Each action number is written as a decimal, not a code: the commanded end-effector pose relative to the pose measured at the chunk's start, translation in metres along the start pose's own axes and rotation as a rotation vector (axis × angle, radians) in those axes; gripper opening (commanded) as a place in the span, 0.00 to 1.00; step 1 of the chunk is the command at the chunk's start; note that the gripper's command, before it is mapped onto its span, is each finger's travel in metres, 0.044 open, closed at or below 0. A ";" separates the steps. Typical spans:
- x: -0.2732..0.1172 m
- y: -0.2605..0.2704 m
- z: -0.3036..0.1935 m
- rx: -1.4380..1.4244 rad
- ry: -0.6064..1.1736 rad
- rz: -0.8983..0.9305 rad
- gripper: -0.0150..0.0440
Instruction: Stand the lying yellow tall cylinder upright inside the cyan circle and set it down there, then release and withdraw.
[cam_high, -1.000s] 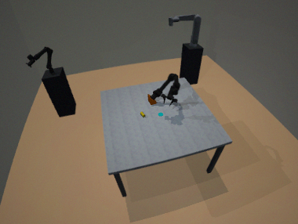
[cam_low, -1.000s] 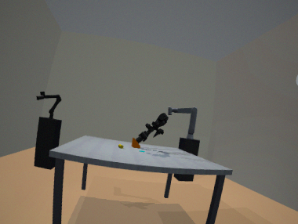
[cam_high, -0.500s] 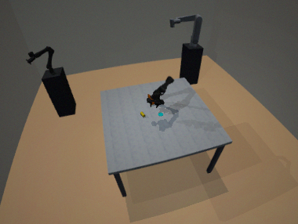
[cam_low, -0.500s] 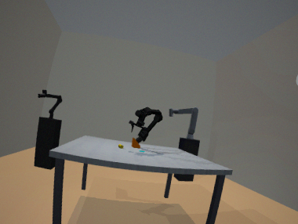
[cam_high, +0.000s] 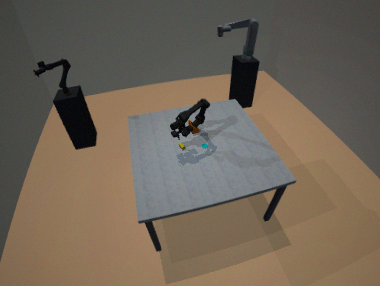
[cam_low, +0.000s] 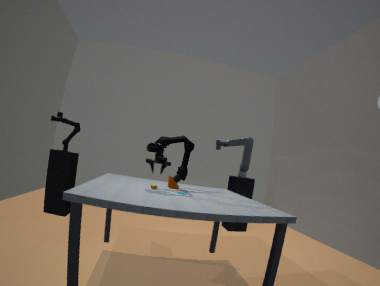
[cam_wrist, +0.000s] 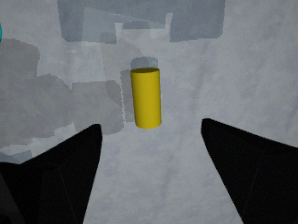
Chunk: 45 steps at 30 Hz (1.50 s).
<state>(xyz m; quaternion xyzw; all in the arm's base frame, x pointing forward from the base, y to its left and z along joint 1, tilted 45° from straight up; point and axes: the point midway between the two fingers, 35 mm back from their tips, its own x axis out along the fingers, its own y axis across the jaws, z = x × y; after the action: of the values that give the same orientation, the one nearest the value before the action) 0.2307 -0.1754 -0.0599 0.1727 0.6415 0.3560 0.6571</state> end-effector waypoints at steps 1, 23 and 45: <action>-0.001 -0.001 0.003 -0.035 -0.005 -0.001 0.78; 0.109 -0.001 0.004 -0.036 -0.007 0.002 0.51; 0.062 -0.006 0.007 -0.035 -0.007 -0.002 0.43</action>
<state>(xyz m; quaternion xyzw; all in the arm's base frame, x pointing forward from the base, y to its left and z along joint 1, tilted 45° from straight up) 0.2326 -0.1272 -0.1137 0.1664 0.6325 0.3663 0.6619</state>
